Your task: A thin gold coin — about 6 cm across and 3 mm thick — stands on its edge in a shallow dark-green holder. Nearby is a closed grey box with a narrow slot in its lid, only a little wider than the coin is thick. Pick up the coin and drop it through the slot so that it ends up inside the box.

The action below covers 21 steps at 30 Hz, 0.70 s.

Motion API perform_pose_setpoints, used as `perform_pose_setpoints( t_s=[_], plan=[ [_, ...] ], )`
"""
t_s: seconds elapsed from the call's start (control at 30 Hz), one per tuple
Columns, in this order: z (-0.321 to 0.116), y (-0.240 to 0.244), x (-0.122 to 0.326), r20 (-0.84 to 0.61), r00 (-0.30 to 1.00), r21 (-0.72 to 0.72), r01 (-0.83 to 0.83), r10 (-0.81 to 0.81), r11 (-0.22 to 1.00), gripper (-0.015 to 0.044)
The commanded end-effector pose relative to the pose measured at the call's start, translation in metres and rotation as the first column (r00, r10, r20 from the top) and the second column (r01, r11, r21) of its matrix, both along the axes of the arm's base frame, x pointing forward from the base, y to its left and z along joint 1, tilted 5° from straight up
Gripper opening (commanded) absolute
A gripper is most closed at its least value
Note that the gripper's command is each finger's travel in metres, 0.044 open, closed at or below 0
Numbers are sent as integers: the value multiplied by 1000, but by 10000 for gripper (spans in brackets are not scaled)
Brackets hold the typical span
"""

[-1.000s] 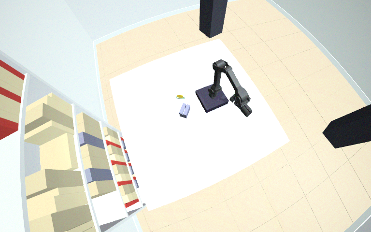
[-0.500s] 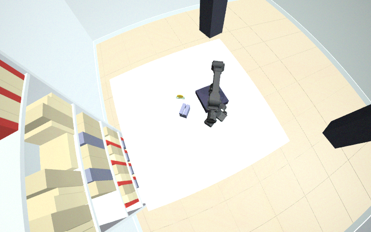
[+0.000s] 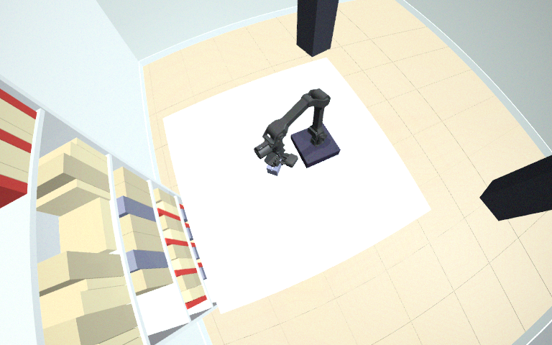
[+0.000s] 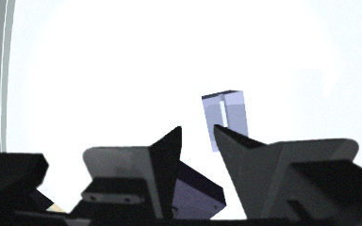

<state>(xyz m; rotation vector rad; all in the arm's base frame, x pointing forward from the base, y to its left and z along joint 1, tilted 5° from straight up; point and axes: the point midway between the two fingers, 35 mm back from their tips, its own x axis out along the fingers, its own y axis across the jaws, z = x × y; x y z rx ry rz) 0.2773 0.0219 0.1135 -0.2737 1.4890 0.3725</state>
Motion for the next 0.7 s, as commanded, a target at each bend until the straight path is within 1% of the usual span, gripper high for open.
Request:
perform_pose_setpoints(
  t_s=[0.0, 0.07, 0.17, 0.27, 0.3, 0.33, 0.57, 0.67],
  plan=[
    [-2, -59, 1, -14, 937, -46, 348, -349, 936, 161],
    [-2, -90, -2, -8, 854, -67, 518, -520, 853, 161],
    [-1, -137, -15, 7, 674, -95, 736, -739, 671, 161],
    [-1, -177, -35, 29, 454, -116, 886, -890, 448, 161],
    [-1, -183, -39, 33, 412, -120, 906, -910, 406, 161],
    [-1, -185, -41, 35, 398, -121, 912, -917, 391, 161],
    [-1, -184, -42, 35, 398, -121, 912, -917, 391, 161],
    [-18, -186, -42, 35, 398, -121, 912, -917, 391, 161]
  ],
)
